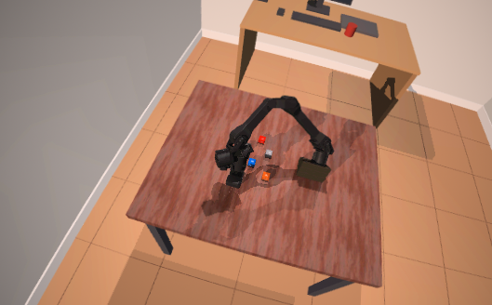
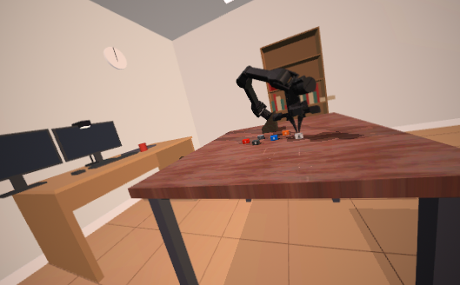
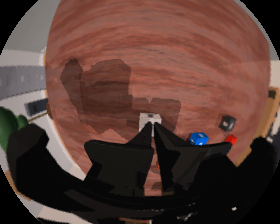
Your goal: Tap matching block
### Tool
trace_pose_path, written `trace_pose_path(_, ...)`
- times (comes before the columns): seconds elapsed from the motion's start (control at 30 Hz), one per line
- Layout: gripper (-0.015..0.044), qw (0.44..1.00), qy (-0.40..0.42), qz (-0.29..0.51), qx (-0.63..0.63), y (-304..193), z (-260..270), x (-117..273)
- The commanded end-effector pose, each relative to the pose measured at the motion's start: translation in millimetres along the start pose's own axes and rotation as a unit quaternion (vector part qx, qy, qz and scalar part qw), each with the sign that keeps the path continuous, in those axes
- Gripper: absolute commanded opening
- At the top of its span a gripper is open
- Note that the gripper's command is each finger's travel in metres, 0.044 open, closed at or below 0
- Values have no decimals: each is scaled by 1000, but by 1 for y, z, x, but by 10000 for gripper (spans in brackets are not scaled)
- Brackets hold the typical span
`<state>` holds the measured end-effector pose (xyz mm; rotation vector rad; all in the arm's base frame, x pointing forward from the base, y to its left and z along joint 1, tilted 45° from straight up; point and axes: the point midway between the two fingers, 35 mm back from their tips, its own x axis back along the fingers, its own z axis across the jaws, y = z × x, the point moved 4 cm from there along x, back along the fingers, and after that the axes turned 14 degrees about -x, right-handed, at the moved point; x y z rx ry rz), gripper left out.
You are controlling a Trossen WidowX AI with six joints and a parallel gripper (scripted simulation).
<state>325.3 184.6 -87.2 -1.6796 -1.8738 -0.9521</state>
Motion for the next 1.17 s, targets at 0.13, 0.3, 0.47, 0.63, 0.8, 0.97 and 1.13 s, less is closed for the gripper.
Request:
trace_pose_path(0.13, 20, 1000, -4, 2, 3, -1, -1, -12)
trace_pose_path(0.3, 20, 1000, -4, 2, 3, -1, -1, -12)
trace_pose_path(0.47, 20, 1000, -3, 2, 3, -1, -1, 18)
trace_pose_path(0.63, 99, 1000, 2, 3, 5, -21, 8, 35)
trace_pose_path(0.8, 230, 1000, 4, 6, 7, -98, 26, 87)
trace_pose_path(0.97, 361, 1000, 0, 6, 6, -121, 27, 100)
trace_pose_path(1.13, 400, 1000, 0, 6, 6, -121, 27, 100)
